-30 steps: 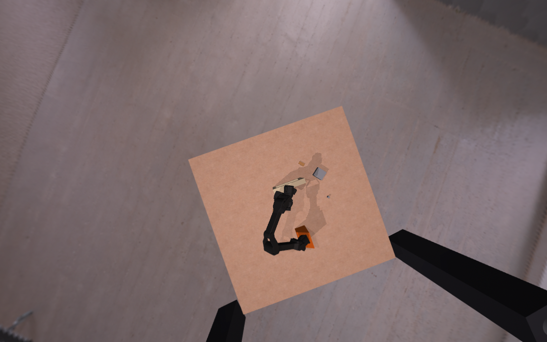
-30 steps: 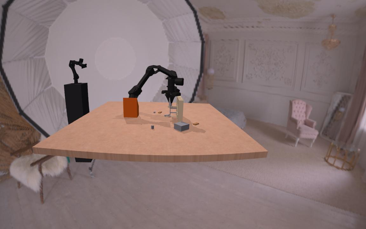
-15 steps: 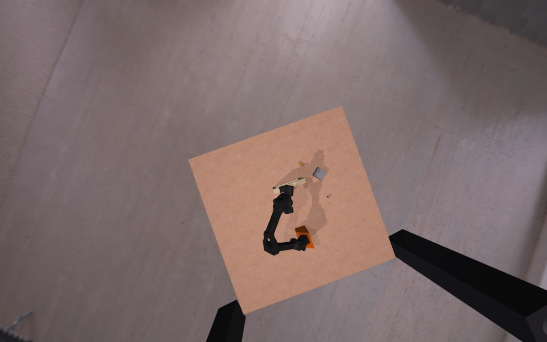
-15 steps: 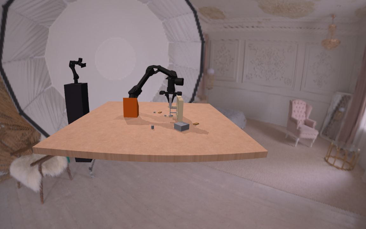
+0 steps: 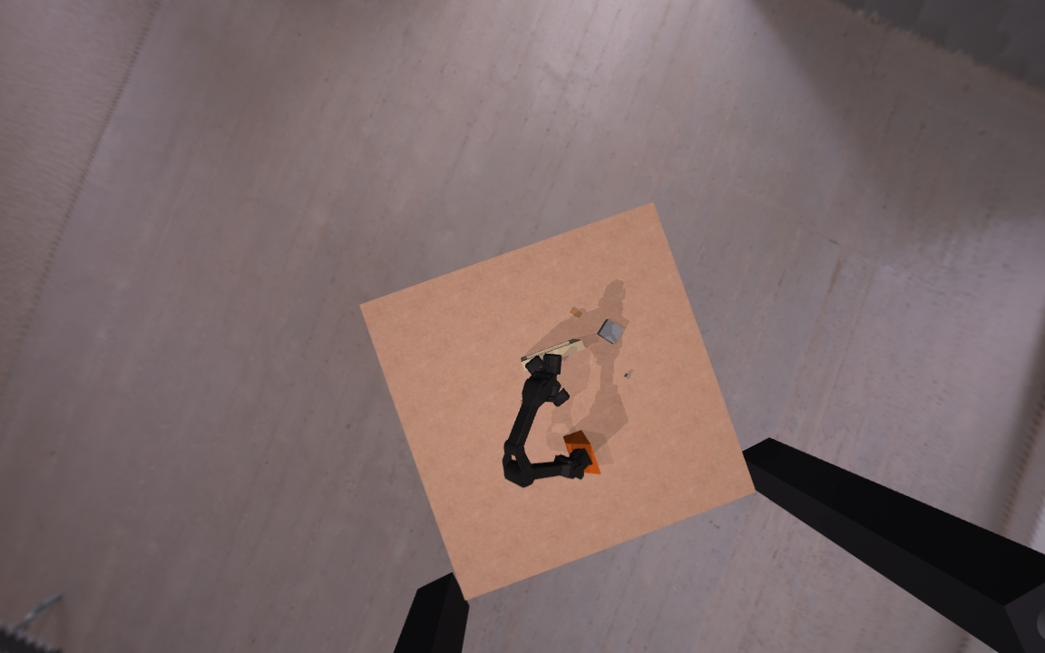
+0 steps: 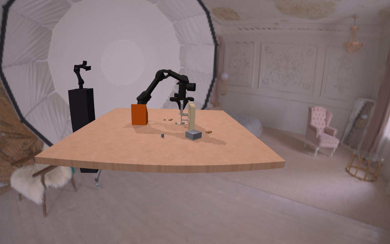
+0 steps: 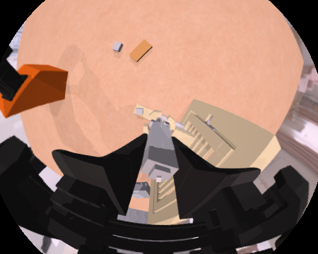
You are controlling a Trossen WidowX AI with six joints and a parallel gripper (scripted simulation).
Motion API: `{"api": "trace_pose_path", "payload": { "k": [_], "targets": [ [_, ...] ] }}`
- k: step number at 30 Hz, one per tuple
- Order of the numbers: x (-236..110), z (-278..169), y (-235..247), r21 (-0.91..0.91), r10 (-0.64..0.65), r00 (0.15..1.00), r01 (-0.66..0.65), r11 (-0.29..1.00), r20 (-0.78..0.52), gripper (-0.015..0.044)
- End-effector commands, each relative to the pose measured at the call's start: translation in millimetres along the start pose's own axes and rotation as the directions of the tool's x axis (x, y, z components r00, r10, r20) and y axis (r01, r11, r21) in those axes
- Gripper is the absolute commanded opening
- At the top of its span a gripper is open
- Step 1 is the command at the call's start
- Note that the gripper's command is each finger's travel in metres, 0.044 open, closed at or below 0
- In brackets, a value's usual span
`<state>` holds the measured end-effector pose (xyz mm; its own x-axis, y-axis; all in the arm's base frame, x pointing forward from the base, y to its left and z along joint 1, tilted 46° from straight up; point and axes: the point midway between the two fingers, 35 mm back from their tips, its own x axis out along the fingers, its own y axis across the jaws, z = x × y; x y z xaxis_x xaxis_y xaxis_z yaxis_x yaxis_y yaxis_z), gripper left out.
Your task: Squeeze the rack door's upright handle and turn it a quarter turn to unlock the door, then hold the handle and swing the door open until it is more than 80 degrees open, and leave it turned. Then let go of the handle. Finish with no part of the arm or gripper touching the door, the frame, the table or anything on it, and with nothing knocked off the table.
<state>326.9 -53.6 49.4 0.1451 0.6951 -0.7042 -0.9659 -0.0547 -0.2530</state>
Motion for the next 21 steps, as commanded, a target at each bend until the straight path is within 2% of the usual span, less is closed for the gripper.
{"api": "trace_pose_path", "payload": {
  "k": [1,3,13,16,21],
  "targets": [
    [0.9,1.0,-0.5,-0.032,0.001,1.000,-0.001,0.999,0.001,0.0013],
    [0.9,1.0,-0.5,-0.032,0.001,1.000,-0.001,0.999,0.001,0.0013],
    [0.9,1.0,-0.5,-0.032,0.001,1.000,-0.001,0.999,0.001,0.0276],
    [0.9,1.0,-0.5,0.000,0.001,1.000,-0.001,1.000,0.001,0.0285],
    [0.9,1.0,-0.5,0.237,0.001,1.000,-0.001,0.971,0.001,0.0285]
  ]
}}
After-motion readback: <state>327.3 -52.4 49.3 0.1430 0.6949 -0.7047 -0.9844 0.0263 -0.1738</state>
